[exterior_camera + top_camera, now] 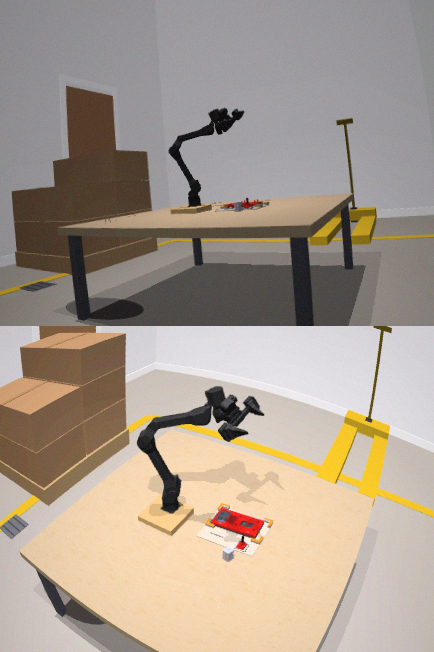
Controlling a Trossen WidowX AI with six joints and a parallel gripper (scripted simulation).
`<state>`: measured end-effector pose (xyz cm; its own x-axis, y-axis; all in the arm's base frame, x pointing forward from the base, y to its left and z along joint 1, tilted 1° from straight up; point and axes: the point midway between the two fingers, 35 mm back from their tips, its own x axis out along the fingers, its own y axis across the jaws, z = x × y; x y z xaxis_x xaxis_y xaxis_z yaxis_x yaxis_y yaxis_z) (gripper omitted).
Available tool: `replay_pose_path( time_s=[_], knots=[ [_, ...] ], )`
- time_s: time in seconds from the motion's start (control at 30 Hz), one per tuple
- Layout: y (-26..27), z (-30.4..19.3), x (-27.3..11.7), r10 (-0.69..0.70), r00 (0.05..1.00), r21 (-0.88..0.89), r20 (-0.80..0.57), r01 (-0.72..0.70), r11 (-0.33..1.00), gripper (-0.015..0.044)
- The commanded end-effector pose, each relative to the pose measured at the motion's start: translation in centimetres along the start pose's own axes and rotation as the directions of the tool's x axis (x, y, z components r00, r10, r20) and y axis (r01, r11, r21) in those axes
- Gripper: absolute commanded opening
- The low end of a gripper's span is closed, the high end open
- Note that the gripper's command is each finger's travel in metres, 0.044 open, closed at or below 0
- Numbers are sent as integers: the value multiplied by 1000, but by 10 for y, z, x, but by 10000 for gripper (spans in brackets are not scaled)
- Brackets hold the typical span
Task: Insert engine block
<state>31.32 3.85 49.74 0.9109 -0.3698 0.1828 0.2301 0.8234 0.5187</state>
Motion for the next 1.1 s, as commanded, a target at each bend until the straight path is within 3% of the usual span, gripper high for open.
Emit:
replay_pose_path(
  time_s=[0.0, 0.57, 1.07],
  knots=[
    [0, -9, 9, -4, 1000, 52, -31, 6, 999, 440],
    [-21, -62, 45, -82, 977, 253, -195, 131, 959, 440],
    [-63, -109, 70, -209, 912, 399, -354, 350, 848, 440]
  ],
)
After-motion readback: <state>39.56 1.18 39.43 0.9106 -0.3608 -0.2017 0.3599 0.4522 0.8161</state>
